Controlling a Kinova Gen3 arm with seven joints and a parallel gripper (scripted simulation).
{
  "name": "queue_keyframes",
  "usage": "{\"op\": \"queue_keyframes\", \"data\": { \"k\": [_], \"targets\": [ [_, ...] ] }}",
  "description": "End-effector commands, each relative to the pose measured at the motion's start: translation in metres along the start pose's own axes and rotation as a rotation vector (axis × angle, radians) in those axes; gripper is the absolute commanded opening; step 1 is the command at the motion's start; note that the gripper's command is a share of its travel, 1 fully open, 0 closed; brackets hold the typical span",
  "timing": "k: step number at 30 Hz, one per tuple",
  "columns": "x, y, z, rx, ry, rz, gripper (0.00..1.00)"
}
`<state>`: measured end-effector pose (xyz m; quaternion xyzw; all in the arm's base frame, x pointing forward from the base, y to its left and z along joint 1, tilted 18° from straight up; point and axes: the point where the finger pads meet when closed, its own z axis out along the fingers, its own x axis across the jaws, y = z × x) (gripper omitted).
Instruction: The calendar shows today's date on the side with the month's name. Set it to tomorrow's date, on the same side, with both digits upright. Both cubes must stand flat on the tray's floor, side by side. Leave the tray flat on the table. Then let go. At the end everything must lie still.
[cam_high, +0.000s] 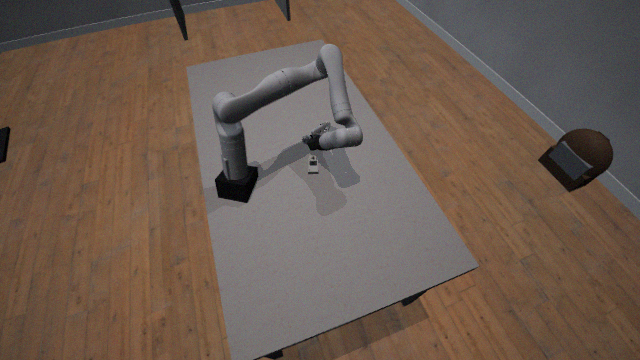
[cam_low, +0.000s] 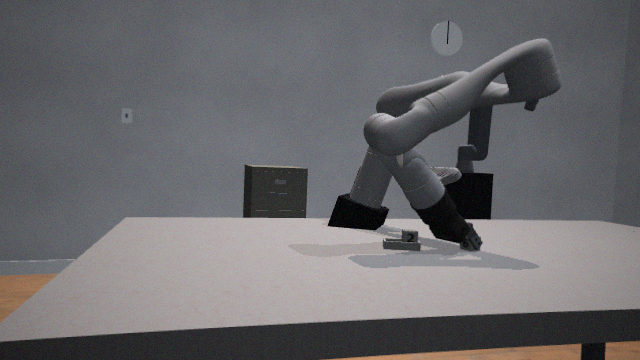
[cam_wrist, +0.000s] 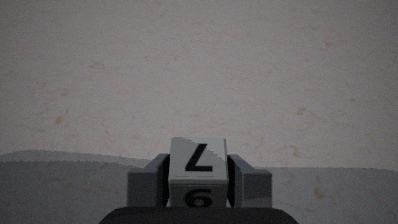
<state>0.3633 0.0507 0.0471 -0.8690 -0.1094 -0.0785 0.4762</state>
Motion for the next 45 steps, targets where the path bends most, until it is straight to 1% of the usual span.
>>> {"op": "queue_keyframes", "data": {
  "k": [1,29,30,34,35,37,38,40,41,43,44,45],
  "targets": [
    [0.0004,-0.0003,-0.0005,0.000,0.001,-0.001,0.60],
    [0.0004,-0.0003,-0.0005,0.000,0.001,-0.001,0.60],
    [0.0004,-0.0003,-0.0005,0.000,0.001,-0.001,0.66],
    [0.0004,-0.0003,-0.0005,0.000,0.001,-0.001,0.66],
    [0.0004,-0.0003,-0.0005,0.000,0.001,-0.001,0.72],
    [0.0004,-0.0003,-0.0005,0.000,0.001,-0.001,0.72],
    [0.0004,-0.0003,-0.0005,0.000,0.001,-0.001,0.78],
    [0.0004,-0.0003,-0.0005,0.000,0.001,-0.001,0.78],
    [0.0004,-0.0003,-0.0005,0.000,0.001,-0.001,0.84],
    [0.0004,-0.0003,-0.0005,0.000,0.001,-0.001,0.84],
    [0.0004,-0.0003,-0.0005,0.000,0.001,-0.001,0.90],
    [0.0004,-0.0003,-0.0005,0.000,0.001,-0.001,0.90]
  ]
}}
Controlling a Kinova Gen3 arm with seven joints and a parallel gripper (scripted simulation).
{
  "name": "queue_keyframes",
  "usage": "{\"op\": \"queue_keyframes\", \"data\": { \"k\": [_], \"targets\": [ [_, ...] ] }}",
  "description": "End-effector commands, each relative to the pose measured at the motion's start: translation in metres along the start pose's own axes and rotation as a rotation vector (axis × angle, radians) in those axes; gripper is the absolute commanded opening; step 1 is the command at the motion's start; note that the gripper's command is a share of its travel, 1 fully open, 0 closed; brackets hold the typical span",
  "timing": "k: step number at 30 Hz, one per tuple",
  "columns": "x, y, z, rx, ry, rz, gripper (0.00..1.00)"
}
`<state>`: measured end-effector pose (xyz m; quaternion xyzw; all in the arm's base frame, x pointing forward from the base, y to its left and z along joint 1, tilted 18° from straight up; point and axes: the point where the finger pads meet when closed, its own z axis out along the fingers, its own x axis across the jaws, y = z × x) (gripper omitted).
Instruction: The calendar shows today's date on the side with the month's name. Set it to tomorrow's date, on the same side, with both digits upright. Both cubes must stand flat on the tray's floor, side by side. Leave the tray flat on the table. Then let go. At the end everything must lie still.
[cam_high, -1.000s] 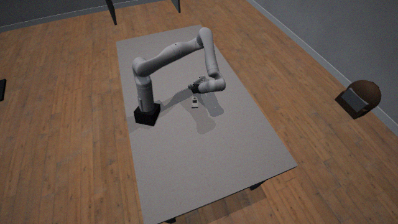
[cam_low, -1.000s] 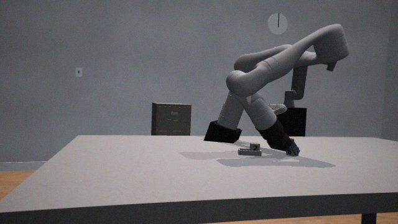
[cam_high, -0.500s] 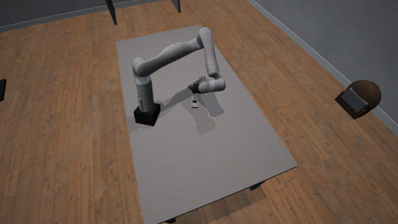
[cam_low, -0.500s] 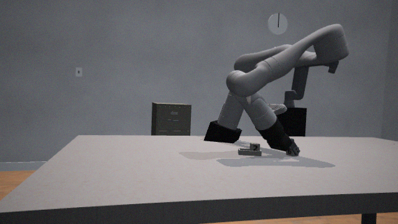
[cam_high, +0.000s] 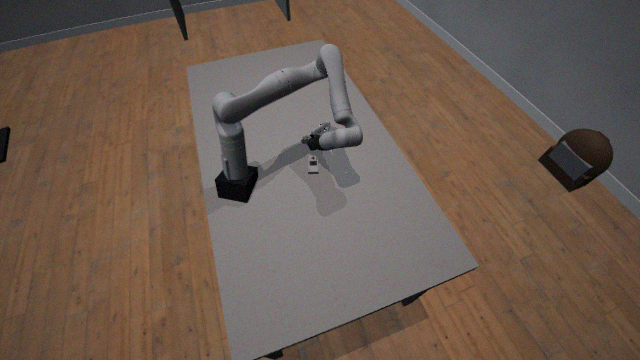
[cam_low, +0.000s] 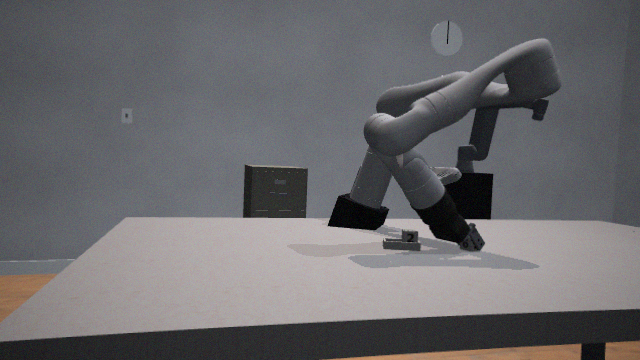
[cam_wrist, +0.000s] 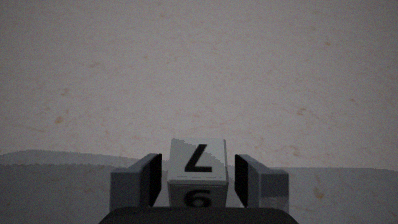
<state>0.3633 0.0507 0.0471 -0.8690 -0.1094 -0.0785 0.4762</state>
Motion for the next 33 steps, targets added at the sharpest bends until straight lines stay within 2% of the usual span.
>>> {"op": "queue_keyframes", "data": {
  "k": [1,2,24,33],
  "targets": [
    [0.000,0.000,-0.001,0.000,0.001,-0.001,0.90],
    [0.000,0.000,-0.001,0.000,0.001,-0.001,1.00],
    [0.000,-0.001,-0.001,0.000,0.001,-0.001,1.00],
    [0.000,-0.013,-0.013,0.000,0.001,-0.001,1.00]
  ]
}}
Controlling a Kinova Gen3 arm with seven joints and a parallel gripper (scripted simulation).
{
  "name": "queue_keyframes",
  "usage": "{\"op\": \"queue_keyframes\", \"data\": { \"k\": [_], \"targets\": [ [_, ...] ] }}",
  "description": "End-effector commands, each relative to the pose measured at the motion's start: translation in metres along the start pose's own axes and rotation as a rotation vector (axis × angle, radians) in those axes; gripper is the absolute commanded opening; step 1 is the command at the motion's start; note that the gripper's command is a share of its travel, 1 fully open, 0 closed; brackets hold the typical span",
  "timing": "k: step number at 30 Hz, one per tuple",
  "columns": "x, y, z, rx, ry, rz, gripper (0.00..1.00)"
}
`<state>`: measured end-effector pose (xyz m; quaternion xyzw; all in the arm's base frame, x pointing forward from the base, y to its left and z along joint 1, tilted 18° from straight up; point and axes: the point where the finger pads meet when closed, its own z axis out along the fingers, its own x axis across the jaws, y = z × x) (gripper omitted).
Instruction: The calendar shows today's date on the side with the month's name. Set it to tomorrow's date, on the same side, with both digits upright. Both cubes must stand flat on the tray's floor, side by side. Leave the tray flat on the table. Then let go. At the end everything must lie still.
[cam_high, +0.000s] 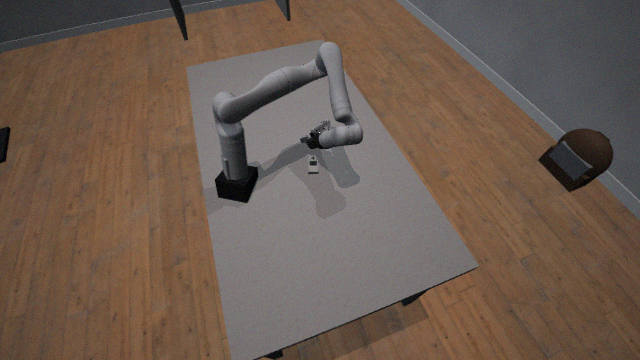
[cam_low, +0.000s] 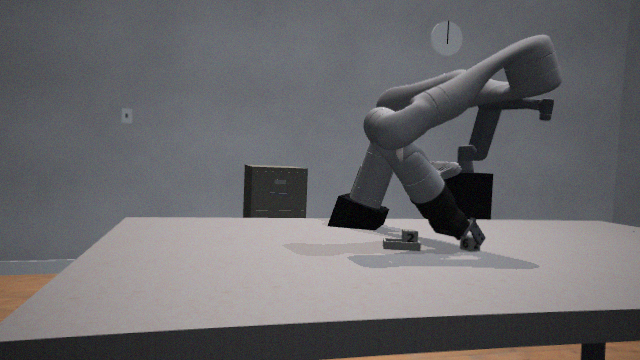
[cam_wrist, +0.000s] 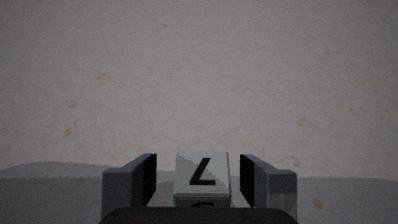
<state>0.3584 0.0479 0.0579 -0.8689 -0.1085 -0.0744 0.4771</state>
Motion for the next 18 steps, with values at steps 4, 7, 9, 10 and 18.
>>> {"op": "queue_keyframes", "data": {
  "k": [4,7,9,10,18],
  "targets": [
    [0.003,-0.014,-0.014,-0.003,0.007,-0.006,1.00],
    [0.003,-0.016,-0.017,-0.003,0.007,-0.006,1.00],
    [0.003,-0.021,-0.022,-0.003,0.007,-0.006,1.00],
    [0.003,-0.024,-0.024,-0.003,0.007,-0.006,1.00],
    [0.002,-0.038,-0.038,-0.003,0.007,-0.006,1.00]
  ]
}}
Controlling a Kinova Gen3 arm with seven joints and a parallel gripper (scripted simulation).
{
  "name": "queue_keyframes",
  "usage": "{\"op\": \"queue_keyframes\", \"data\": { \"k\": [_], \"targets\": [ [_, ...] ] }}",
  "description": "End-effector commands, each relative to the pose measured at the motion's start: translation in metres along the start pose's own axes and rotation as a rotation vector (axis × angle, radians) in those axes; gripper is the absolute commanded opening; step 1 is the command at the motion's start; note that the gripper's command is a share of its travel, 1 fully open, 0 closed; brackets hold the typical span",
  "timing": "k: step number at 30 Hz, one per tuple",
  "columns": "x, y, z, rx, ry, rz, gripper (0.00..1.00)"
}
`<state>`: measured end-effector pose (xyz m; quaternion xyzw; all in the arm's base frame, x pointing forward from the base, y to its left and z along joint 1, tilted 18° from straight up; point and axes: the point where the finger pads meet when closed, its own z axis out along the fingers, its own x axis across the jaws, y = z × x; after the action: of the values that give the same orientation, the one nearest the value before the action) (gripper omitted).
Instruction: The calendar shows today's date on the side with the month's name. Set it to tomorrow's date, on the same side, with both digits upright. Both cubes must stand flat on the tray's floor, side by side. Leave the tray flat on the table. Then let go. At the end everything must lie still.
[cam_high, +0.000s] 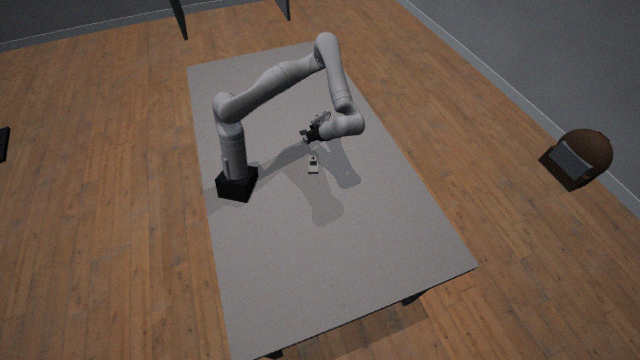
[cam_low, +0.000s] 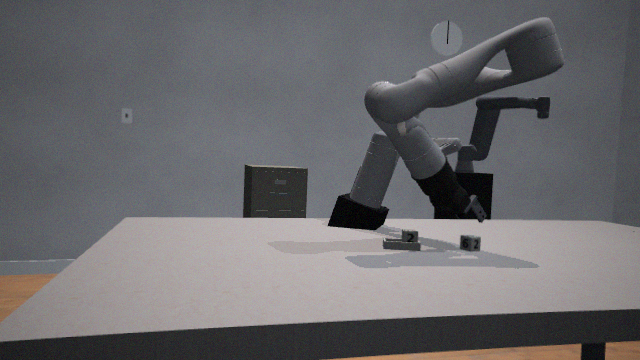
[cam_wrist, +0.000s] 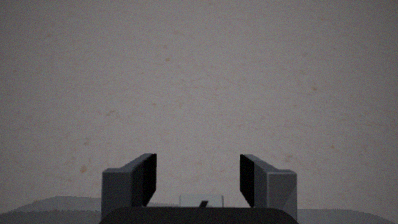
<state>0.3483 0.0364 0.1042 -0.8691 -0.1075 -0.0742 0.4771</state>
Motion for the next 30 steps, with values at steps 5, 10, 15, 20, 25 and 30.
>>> {"op": "queue_keyframes", "data": {
  "k": [5,10,15,20,25,30],
  "targets": [
    [0.0027,-0.0061,-0.0059,-0.002,0.007,-0.008,1.00],
    [0.0027,-0.0064,-0.0062,-0.003,0.007,-0.008,1.00],
    [0.0024,-0.0066,-0.0047,-0.068,0.000,-0.008,1.00],
    [0.0024,-0.0081,-0.0046,-0.205,0.001,-0.007,1.00],
    [0.0026,-0.0091,-0.0055,-0.254,0.006,-0.007,1.00],
    [0.0026,-0.0093,-0.0057,-0.265,0.007,-0.007,1.00]
  ]
}}
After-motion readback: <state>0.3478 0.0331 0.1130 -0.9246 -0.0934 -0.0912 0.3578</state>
